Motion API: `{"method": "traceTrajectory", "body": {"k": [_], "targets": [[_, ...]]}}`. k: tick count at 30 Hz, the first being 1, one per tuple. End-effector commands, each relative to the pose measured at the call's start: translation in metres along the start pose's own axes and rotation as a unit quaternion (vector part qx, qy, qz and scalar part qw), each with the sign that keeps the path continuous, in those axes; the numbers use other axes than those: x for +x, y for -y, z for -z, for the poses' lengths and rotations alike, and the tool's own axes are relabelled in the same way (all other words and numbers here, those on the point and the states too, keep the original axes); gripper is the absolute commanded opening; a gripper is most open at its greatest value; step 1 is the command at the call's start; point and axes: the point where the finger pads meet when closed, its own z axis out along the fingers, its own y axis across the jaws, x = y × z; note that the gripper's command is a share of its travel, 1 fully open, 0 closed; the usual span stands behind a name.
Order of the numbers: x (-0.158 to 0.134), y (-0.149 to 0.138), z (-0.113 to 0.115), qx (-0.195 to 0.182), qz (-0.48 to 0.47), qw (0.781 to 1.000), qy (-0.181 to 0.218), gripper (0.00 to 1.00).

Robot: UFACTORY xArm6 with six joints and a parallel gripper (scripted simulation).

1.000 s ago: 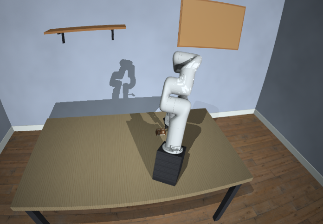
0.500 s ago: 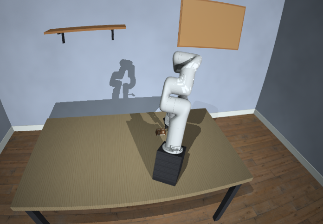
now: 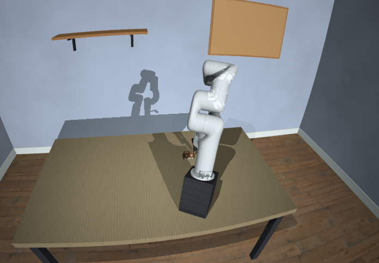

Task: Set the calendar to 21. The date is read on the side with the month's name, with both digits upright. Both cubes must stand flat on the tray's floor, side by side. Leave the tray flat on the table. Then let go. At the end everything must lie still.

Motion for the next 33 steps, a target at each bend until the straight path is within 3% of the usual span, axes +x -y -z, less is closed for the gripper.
{"method": "traceTrajectory", "body": {"k": [1, 20, 33], "targets": [[0.001, 0.001, 0.000, 0.001, 0.000, 1.000, -0.001, 1.00], [0.001, 0.001, 0.002, 0.001, 0.000, 1.000, -0.001, 1.00], [0.001, 0.001, 0.019, 0.001, 0.000, 1.000, -0.001, 1.00]]}}
